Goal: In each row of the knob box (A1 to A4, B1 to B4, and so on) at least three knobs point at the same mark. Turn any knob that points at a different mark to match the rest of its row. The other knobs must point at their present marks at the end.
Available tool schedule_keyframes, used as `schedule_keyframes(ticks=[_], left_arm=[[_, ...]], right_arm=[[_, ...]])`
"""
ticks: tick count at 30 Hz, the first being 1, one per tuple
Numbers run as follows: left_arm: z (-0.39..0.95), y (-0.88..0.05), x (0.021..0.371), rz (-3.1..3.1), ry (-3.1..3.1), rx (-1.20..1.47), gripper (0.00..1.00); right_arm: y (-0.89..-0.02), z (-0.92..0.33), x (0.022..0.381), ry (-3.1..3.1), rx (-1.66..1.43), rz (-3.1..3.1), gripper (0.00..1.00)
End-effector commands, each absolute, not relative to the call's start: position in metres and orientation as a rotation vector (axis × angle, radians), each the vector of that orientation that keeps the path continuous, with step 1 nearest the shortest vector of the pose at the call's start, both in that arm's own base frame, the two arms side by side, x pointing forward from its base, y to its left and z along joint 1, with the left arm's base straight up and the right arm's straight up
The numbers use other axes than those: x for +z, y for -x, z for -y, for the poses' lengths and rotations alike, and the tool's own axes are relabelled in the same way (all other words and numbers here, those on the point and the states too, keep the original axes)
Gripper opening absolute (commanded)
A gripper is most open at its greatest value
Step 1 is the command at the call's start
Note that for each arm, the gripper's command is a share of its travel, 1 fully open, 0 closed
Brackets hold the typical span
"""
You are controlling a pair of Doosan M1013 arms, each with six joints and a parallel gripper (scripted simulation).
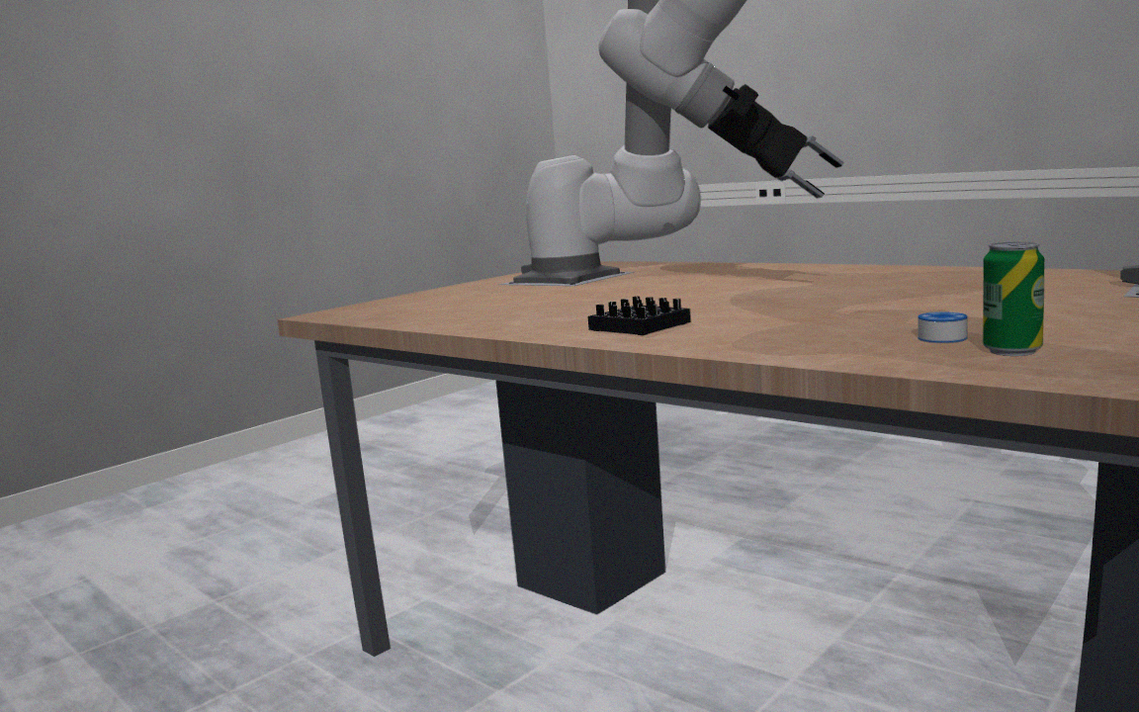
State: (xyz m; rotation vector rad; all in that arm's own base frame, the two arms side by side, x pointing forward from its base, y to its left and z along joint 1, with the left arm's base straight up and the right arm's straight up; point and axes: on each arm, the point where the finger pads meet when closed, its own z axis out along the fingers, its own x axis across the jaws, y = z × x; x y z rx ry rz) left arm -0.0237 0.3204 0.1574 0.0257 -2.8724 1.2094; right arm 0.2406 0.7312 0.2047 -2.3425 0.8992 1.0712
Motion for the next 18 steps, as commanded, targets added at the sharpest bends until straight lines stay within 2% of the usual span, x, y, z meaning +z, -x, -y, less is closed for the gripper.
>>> schedule_keyframes(ticks=[1, 18], left_arm=[[-0.324, 0.025, 0.159, 2.875, -0.042, 1.19, 1.0], [-0.324, 0.025, 0.159, 2.875, -0.042, 1.19, 1.0]], right_arm=[[-0.265, -0.709, 0.18, 2.463, 0.941, -0.844, 1.0], [-0.348, -0.631, 0.121, 2.794, 0.547, -0.618, 1.0]])
